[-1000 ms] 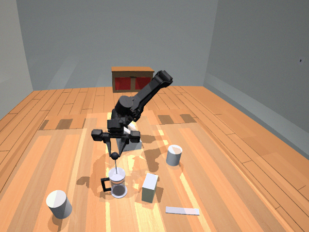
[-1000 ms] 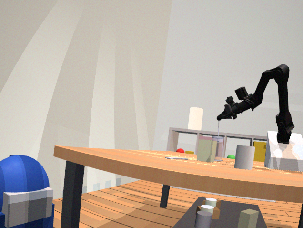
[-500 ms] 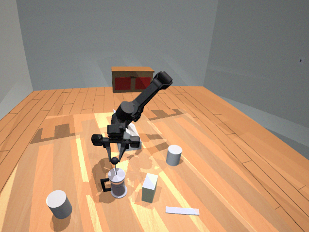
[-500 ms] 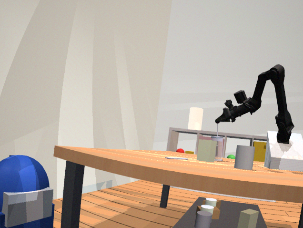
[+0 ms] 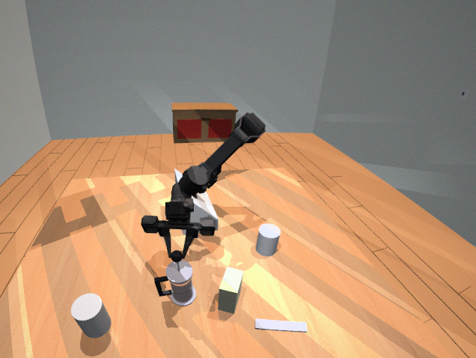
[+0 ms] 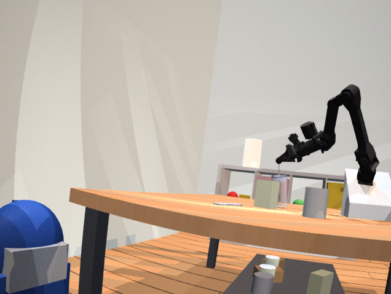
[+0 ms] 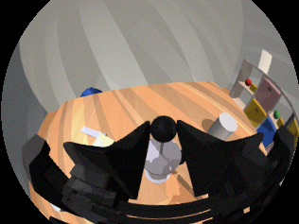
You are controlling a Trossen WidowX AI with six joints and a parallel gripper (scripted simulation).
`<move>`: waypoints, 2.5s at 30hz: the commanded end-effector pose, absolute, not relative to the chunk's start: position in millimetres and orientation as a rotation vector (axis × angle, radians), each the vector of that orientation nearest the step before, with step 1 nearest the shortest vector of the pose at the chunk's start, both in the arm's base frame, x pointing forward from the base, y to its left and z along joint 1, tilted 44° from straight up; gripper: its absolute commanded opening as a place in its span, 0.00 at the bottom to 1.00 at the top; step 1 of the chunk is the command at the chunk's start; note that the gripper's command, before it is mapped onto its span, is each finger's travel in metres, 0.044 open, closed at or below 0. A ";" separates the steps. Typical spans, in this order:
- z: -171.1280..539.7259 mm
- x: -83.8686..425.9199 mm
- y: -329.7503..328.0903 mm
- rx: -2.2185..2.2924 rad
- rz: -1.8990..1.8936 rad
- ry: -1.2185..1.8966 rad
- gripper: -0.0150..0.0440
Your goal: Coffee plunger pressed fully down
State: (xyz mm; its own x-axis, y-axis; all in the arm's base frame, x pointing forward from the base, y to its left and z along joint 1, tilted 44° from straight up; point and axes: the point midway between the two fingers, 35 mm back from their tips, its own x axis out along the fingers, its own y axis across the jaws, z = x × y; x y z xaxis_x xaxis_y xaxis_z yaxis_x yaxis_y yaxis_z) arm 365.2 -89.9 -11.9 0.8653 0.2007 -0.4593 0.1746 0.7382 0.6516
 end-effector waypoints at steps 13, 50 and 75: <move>-41.5 365.8 -63.6 0.784 0.038 0.604 0.46; -42.3 377.5 -68.3 0.784 0.039 0.603 0.46; -40.0 378.7 -71.2 0.780 0.035 0.592 0.86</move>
State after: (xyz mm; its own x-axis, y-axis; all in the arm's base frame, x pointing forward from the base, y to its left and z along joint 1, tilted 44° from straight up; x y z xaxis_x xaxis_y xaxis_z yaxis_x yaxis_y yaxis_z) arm 379.0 -70.8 -39.4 0.8386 0.2452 -0.4865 0.1806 0.7174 0.6728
